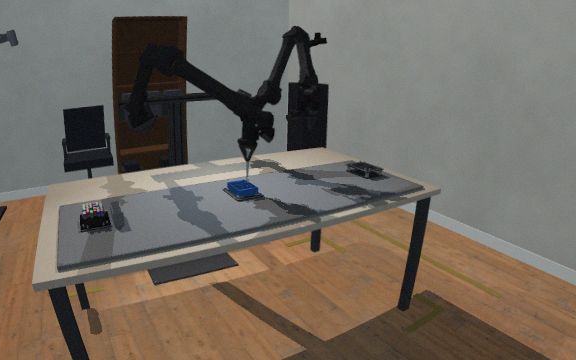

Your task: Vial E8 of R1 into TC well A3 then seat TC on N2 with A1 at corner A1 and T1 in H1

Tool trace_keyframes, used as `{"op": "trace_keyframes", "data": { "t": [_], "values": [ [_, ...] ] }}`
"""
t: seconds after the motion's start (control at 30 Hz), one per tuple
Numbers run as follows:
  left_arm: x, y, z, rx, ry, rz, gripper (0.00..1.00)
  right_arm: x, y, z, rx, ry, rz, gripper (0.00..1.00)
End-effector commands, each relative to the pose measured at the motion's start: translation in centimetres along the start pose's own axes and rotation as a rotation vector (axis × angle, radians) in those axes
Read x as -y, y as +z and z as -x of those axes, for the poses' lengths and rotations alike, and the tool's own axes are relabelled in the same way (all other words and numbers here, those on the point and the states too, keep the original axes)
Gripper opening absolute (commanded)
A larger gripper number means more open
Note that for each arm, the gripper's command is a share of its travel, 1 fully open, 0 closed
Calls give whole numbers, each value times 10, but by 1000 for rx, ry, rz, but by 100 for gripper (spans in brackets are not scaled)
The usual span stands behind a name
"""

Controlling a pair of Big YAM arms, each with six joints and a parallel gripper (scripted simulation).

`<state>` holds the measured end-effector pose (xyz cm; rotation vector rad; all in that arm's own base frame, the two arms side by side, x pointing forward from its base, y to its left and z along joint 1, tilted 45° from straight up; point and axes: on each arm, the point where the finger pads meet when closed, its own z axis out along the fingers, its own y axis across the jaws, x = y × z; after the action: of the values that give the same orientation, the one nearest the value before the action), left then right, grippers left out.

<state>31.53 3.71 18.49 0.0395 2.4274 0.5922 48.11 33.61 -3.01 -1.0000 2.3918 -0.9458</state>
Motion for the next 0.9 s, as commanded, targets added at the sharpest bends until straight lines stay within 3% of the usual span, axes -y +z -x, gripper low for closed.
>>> {"op": "trace_keyframes", "data": {
  "t": [0.0, 0.87],
  "values": [
    [-2, -5, 8, 15, 3, -1, 100, 7, -9, 19, 34, 33, 2, 9],
    [-2, -5, 8, 15, 3, -1, 100, 7, -9, 19, 34, 33, 2, 11]
  ]
}}
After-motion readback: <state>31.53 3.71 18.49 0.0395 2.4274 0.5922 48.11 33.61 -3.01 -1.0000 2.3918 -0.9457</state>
